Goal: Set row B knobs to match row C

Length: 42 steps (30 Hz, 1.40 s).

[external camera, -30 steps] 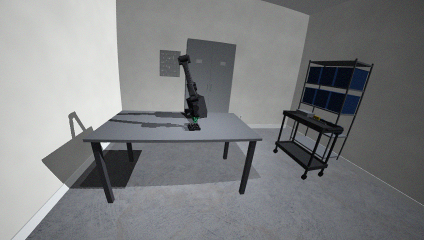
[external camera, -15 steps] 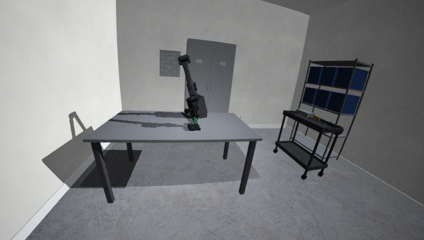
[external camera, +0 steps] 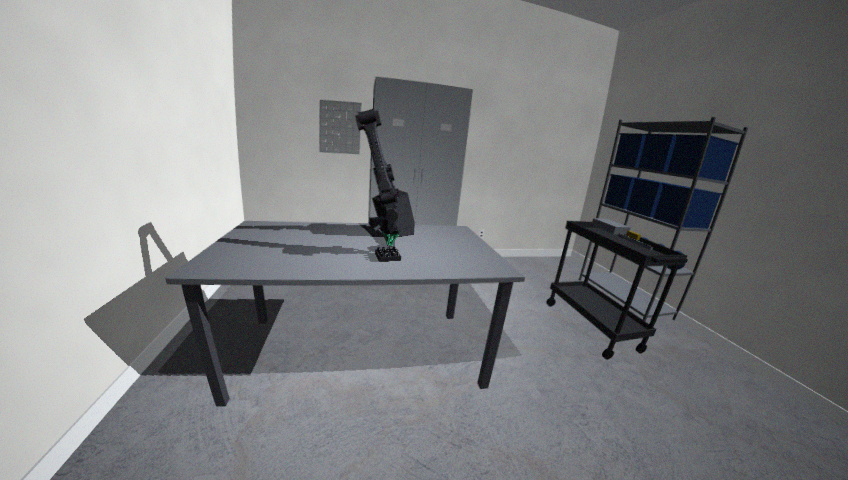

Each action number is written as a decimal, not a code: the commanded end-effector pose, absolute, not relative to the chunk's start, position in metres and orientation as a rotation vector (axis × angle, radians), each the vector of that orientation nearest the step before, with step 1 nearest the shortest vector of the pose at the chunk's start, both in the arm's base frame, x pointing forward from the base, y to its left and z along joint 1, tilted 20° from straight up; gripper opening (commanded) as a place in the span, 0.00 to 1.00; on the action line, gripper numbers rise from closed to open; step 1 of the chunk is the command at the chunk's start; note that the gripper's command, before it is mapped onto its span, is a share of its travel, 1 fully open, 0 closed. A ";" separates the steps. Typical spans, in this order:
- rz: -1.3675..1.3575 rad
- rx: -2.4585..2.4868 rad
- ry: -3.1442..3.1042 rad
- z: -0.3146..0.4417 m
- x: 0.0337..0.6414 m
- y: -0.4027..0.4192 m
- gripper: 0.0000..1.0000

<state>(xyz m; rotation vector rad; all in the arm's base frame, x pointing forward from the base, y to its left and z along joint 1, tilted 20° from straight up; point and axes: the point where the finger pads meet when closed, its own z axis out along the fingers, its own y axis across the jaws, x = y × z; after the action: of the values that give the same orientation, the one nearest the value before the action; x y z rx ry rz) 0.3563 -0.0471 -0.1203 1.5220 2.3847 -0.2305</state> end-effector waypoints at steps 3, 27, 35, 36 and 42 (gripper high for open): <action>-0.209 1.517 2.361 -0.120 0.370 -0.045 0.19; -0.209 1.517 2.361 -0.121 0.370 -0.046 0.19; -0.216 1.521 2.361 -0.124 0.370 -0.052 0.19; -0.216 1.518 2.363 -0.125 0.370 -0.053 0.19; -0.216 1.517 2.365 -0.128 0.370 -0.053 0.19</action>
<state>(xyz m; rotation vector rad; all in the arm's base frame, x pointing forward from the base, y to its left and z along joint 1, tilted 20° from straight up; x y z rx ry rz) 0.3549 -0.0472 -0.1273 1.5219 2.3885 -0.2341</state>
